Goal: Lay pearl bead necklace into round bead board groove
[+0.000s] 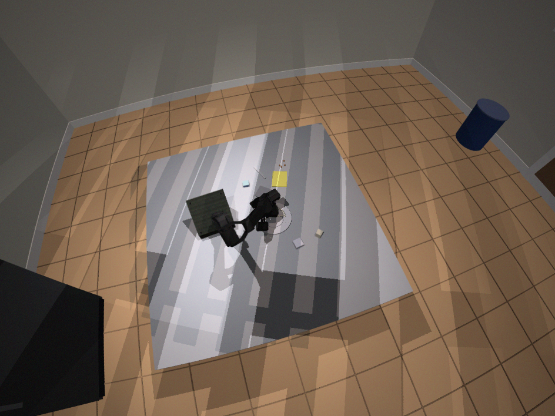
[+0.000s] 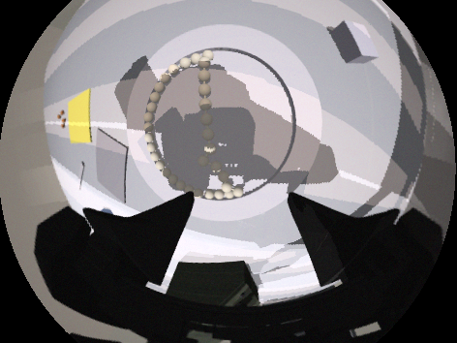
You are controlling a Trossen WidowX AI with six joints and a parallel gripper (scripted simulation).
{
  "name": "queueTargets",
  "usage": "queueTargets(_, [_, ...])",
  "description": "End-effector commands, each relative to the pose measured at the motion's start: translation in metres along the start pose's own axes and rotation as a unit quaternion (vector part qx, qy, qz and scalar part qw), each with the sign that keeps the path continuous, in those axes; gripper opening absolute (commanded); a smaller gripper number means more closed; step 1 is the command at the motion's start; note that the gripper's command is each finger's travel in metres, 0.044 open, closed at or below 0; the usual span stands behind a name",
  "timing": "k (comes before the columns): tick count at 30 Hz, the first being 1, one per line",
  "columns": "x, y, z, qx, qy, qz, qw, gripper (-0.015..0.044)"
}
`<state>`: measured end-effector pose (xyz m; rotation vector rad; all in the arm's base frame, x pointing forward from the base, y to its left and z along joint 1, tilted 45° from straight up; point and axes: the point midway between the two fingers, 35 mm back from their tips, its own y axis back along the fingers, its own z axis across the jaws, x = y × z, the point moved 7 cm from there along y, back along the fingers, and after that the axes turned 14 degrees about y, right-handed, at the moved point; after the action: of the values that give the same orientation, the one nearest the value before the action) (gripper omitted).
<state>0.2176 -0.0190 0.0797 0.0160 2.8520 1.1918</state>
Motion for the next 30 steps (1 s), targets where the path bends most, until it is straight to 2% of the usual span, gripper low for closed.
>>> queueTargets(1, [0.000, 0.002, 0.000, 0.002, -0.031, -0.001, 1.000, 0.0387])
queueTargets(6, [-0.002, 0.012, 0.001, 0.000, -0.247, -0.002, 0.969, 0.0256])
queueTargets(11, [-0.003, 0.023, 0.002, -0.001, -0.458, -0.001, 0.889, 0.0125])
queueTargets(16, [-0.003, 0.032, 0.003, 0.000, -0.622, -0.001, 0.783, 0.0120])
queueTargets(30, [-0.003, 0.032, 0.003, 0.000, -0.628, -0.001, 0.778, 0.0120])
